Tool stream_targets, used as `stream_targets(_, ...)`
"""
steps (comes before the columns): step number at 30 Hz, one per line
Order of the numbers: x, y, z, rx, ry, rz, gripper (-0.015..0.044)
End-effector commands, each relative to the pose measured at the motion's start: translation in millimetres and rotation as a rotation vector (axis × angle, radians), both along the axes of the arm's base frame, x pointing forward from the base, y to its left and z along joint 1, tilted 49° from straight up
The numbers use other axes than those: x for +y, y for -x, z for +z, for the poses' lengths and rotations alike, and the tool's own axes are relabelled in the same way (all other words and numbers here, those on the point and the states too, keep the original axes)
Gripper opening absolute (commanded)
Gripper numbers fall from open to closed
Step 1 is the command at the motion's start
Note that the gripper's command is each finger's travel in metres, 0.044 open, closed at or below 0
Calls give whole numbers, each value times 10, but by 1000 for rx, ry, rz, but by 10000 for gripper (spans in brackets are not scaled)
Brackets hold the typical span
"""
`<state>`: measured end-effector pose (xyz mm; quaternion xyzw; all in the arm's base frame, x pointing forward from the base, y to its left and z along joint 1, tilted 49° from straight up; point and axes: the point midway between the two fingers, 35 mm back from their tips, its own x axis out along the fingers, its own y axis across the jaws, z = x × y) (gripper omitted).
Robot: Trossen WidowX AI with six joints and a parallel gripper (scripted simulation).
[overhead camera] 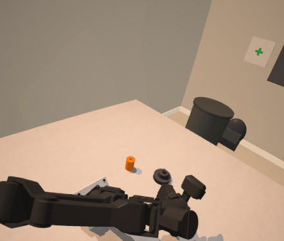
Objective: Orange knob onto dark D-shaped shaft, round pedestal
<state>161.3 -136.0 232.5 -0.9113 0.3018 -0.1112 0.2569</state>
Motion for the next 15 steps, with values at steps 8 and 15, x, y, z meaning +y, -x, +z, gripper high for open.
stream_targets(8, 22, -303, -237, -47, -529, 28, 440)
stream_targets(15, 184, -679, -604, -35, -1099, -114, 440)
